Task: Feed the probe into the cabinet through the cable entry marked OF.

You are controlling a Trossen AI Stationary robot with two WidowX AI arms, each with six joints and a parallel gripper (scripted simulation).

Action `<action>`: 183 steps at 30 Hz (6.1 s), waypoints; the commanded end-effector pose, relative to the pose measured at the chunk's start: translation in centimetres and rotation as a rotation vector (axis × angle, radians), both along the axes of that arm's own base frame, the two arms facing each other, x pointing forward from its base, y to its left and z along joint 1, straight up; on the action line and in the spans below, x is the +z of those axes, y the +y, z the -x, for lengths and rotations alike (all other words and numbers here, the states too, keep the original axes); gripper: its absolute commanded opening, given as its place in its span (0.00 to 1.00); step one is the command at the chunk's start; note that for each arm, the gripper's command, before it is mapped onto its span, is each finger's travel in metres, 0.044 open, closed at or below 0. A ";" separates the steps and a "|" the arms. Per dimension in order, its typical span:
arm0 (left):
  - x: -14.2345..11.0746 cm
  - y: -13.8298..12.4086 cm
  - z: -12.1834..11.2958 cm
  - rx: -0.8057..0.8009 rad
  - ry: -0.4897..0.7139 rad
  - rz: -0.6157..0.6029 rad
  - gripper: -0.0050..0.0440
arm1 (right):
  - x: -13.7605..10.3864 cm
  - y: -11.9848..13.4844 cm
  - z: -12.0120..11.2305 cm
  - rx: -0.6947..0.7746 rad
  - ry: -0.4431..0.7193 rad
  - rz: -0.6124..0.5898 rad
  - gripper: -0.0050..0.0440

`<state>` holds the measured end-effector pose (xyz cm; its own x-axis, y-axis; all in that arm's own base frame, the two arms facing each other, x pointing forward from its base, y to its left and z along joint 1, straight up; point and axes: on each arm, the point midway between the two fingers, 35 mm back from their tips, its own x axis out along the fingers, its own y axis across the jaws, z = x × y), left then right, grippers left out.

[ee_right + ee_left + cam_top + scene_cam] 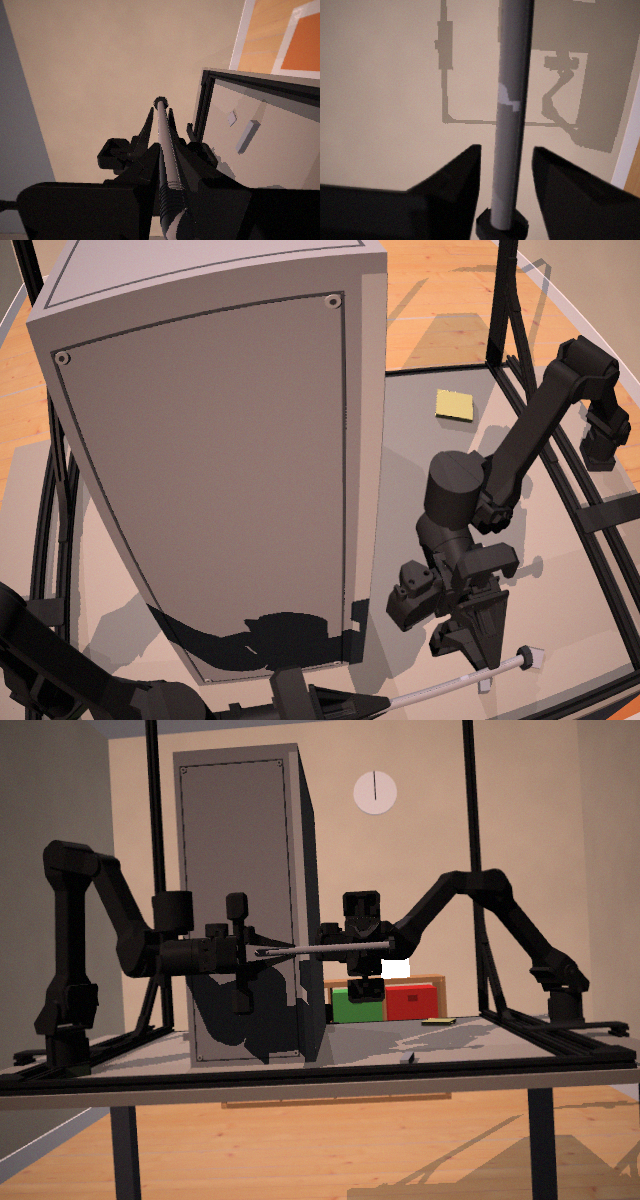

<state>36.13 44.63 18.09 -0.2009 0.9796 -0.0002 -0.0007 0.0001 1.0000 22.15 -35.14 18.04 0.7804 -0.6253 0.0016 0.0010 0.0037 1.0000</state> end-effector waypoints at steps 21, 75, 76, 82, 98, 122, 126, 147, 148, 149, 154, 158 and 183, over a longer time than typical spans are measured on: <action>0.0 -0.3 -0.1 0.002 0.001 0.000 1.00 | -0.1 -0.1 0.0 -0.005 -0.001 -0.004 0.10; 0.0 -0.1 -2.8 -0.563 0.031 0.040 1.00 | -0.1 -0.1 0.0 -0.005 -0.001 -0.004 0.10; 0.0 0.0 -2.8 -0.596 0.028 0.040 1.00 | -0.1 -0.1 0.0 -0.005 -0.001 -0.004 0.10; 0.2 0.2 -3.0 -0.735 0.020 0.039 1.00 | -0.1 -0.1 0.0 -0.005 -0.001 -0.004 0.10; 1.2 -1.3 -1.2 -1.258 0.015 0.005 1.00 | -0.1 -0.1 0.0 -0.005 -0.001 -0.004 0.10; -0.2 -1.4 9.4 -1.599 0.020 -0.011 1.00 | -0.1 -0.1 0.0 -0.005 -0.001 -0.004 0.10; -0.4 -1.0 11.5 -1.598 0.013 -0.006 1.00 | -0.1 -0.1 0.0 -0.005 -0.001 -0.004 0.10; -0.1 -0.2 14.2 -1.568 0.000 -0.001 1.00 | -0.1 -0.1 0.0 -0.005 -0.001 -0.004 0.10; -0.1 -0.2 14.1 -1.567 0.000 -0.001 1.00 | -0.1 -0.1 0.0 -0.005 -0.001 -0.004 0.10; -0.1 -0.2 14.1 -1.567 0.000 -0.001 1.00 | -0.1 -0.1 0.0 -0.005 -0.001 -0.004 0.10; -0.1 -0.1 13.6 -1.565 0.000 -0.001 1.00 | -0.1 -0.1 0.0 -0.005 -0.001 -0.004 0.10; -0.1 0.1 13.0 -1.562 0.000 -0.001 1.00 | -0.1 -0.1 0.0 -0.005 -0.001 -0.004 0.10; -0.1 0.8 10.2 -1.550 0.000 -0.001 1.00 | -0.1 -0.1 0.0 -0.005 -0.001 -0.004 0.10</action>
